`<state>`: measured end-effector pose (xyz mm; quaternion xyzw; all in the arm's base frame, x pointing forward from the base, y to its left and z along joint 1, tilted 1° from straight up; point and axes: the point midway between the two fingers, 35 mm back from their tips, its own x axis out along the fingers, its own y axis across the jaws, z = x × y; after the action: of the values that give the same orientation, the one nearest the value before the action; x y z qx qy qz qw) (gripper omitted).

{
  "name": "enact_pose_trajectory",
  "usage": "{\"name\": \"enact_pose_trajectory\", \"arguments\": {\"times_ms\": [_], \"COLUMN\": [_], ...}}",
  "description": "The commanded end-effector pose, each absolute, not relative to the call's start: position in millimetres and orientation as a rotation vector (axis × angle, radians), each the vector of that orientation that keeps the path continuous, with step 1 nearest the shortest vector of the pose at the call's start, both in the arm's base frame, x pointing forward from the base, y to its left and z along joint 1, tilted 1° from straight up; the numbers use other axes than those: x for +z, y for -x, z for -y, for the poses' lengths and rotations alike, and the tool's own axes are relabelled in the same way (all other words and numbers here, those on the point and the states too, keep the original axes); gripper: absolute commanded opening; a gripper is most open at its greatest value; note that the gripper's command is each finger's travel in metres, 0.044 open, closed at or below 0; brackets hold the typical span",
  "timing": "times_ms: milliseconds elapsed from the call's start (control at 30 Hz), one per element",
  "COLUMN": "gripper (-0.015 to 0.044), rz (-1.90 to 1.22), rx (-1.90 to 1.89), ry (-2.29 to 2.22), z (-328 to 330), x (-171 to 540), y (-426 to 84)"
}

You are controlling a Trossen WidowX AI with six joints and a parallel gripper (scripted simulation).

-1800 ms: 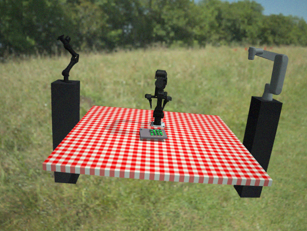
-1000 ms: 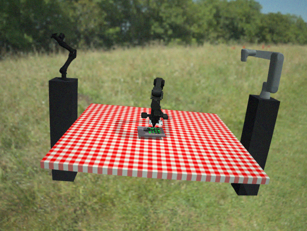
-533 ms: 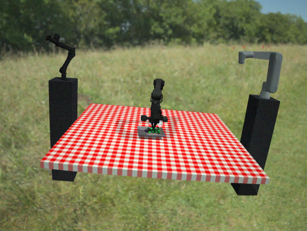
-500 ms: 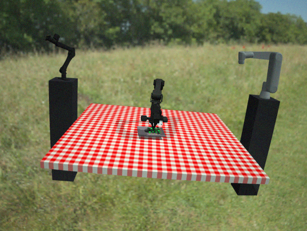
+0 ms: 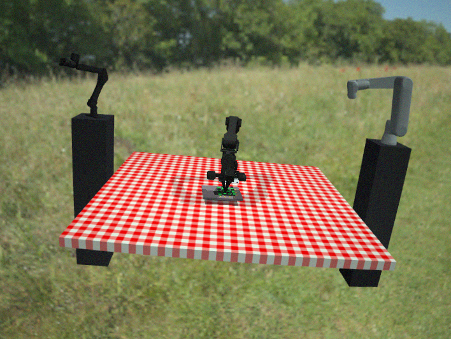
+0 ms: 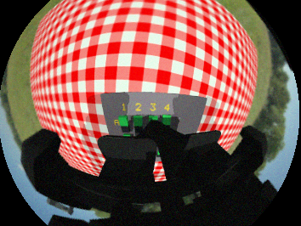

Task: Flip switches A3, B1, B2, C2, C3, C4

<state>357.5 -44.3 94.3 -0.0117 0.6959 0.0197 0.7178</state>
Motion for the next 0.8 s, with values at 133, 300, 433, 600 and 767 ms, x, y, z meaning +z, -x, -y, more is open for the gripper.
{"name": "enact_pose_trajectory", "arguments": {"times_ms": [133,300,433,600,767], "gripper": [0.0,0.0,0.0,0.0,0.0], "rz": [-1.538,-1.538,-1.538,-1.538,-1.538], "rx": [0.04,0.04,0.04,0.04,0.04], "ry": [0.023,0.023,0.023,0.023,0.023], "z": [44.2,44.2,44.2,44.2,44.2], "x": [94.0,93.9,93.3,92.7,92.0], "y": [-357.8,-357.8,-357.9,-357.9,-357.9]}}
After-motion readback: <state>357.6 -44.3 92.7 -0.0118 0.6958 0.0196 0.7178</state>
